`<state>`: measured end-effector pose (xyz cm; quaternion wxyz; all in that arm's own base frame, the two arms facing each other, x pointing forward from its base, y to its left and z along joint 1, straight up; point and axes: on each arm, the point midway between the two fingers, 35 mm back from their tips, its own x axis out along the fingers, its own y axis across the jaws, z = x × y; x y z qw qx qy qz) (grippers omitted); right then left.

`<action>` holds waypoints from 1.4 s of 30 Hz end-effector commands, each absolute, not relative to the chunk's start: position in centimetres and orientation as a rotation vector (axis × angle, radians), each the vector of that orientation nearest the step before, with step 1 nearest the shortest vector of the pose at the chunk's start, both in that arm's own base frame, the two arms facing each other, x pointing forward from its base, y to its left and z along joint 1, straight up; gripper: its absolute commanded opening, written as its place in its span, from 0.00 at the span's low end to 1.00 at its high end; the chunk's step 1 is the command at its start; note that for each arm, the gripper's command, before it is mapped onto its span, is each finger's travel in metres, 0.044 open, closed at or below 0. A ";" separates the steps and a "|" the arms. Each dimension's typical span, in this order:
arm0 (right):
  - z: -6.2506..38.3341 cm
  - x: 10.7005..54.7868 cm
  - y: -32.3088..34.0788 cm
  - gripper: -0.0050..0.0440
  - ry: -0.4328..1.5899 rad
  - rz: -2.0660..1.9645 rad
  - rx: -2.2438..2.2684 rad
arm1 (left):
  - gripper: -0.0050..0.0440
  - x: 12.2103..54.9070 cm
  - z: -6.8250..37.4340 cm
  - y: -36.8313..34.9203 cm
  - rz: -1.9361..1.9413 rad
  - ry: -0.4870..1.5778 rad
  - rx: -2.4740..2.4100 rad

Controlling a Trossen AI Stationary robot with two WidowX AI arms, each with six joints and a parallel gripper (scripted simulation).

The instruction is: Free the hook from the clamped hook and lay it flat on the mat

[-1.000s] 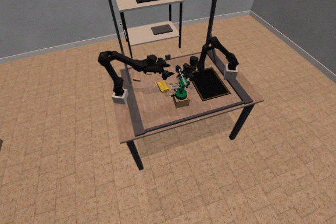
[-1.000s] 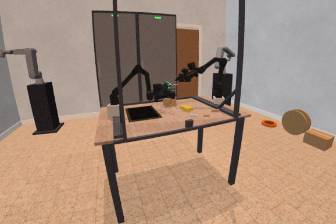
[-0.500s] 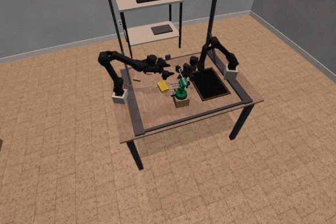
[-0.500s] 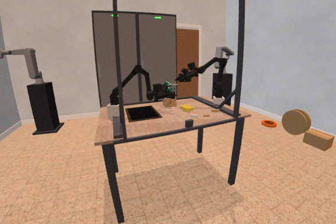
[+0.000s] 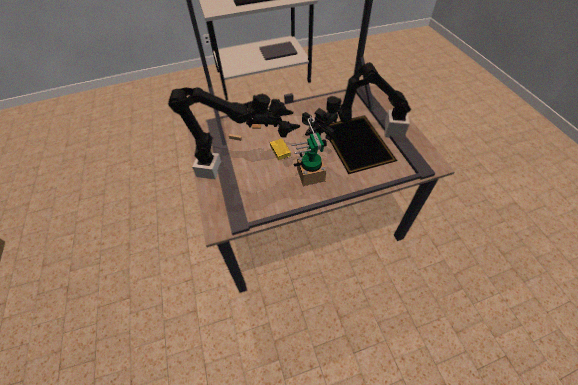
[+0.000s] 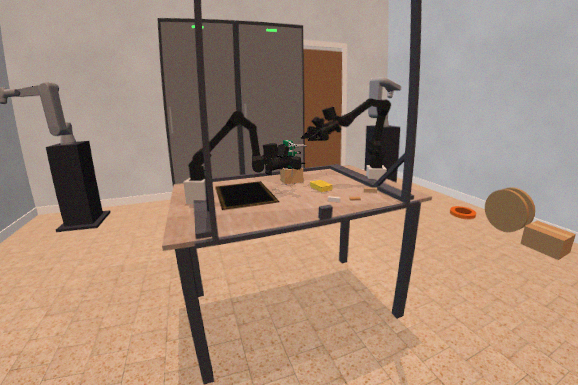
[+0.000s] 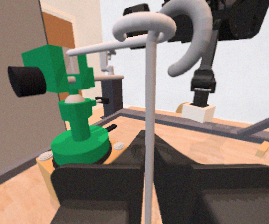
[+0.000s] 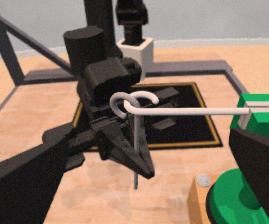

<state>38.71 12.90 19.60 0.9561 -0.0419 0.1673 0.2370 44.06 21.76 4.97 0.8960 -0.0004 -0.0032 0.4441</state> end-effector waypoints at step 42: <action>20.6 38.7 12.9 1.00 0.313 0.482 -0.082 | 0.10 44.5 7.6 21.1 0.913 -0.028 -0.007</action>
